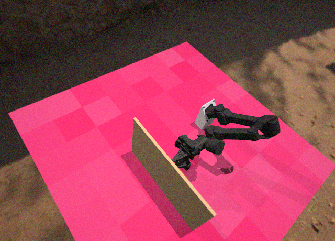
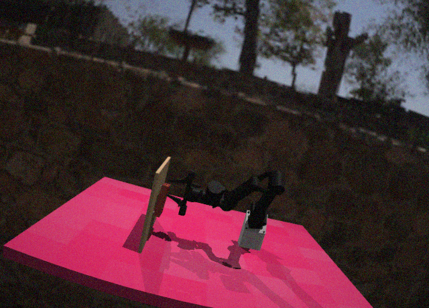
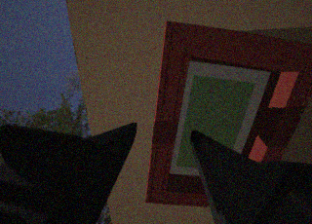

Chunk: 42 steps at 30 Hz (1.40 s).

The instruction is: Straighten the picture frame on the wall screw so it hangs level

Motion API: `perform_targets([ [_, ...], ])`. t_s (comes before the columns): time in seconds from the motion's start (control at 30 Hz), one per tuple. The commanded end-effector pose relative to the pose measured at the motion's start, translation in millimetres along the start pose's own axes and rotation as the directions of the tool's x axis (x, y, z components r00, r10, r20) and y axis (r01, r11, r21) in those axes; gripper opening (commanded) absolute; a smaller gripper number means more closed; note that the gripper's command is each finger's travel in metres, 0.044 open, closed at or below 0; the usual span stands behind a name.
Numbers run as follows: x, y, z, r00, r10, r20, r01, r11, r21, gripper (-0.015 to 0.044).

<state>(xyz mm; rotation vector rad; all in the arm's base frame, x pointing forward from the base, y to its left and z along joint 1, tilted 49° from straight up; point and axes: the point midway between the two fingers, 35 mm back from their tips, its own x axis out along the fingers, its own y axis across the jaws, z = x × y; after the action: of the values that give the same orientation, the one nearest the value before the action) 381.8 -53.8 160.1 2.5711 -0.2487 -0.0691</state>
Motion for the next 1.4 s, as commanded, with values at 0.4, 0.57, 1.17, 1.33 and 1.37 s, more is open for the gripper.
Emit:
perform_targets([
  [0.4, 0.2, 0.1, -0.7, 1.000, -0.001, -0.002, 0.001, 1.000, -0.003, 0.0036],
  [0.57, 0.2, 0.1, -0.7, 1.000, -0.001, -0.002, 0.001, 1.000, -0.003, 0.0000],
  [1.17, 0.1, 4.0, -0.3, 1.000, -0.001, -0.002, 0.001, 1.000, -0.003, 0.0000],
  [1.33, 0.1, 5.6, -0.3, 1.000, -0.001, -0.002, 0.001, 1.000, -0.003, 0.0000],
  [1.37, 0.1, 6.0, -0.3, 1.000, -0.001, -0.002, 0.001, 1.000, -0.003, 0.0000],
])
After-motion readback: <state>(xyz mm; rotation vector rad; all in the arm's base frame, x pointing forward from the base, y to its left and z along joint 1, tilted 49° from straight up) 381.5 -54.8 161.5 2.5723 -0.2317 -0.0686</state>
